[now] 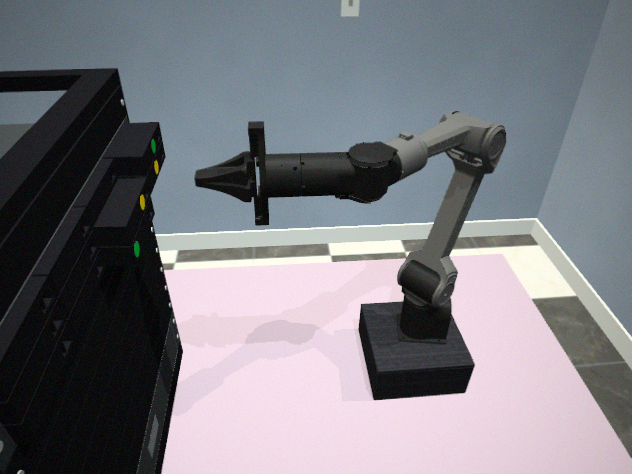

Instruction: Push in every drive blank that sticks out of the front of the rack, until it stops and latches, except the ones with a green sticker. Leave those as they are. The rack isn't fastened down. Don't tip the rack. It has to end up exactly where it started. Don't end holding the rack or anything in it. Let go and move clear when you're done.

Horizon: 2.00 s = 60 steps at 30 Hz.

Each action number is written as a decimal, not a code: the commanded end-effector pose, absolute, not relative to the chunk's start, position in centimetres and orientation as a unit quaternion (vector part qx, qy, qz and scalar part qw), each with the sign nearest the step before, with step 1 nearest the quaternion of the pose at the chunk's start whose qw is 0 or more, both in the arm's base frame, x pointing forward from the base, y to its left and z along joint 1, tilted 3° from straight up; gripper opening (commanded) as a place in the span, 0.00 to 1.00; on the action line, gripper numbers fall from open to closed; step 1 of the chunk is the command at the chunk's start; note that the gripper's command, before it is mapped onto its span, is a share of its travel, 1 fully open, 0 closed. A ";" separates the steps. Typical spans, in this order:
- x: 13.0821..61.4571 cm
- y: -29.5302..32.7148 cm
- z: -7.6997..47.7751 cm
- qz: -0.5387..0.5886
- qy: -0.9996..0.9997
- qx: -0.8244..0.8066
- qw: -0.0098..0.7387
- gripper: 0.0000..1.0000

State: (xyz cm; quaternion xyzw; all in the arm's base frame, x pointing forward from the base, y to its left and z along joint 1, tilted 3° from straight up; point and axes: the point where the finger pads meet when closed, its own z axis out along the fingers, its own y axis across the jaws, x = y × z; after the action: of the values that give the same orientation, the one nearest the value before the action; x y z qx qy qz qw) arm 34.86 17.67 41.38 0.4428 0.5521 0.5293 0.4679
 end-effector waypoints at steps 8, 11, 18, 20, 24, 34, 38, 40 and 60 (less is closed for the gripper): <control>32.9 22.2 40.9 0.529 0.550 0.444 0.469 0.00; 32.5 23.3 40.7 0.529 0.550 0.444 0.469 0.00; 32.7 23.7 40.7 0.529 0.550 0.444 0.469 0.00; 33.8 23.8 40.7 0.529 0.550 0.444 0.469 0.00; 35.4 24.1 40.7 0.529 0.550 0.444 0.469 0.00; 38.9 24.7 40.7 0.529 0.550 0.444 0.469 0.00; 38.9 24.7 40.7 0.529 0.550 0.444 0.469 0.00; 38.9 24.7 40.7 0.529 0.550 0.444 0.469 0.00; 39.9 24.9 40.7 0.529 0.550 0.444 0.469 0.00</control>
State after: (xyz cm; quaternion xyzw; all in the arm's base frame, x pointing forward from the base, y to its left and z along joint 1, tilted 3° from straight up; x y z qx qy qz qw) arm 39.83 24.83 40.61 0.4451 0.5506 0.5286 0.4683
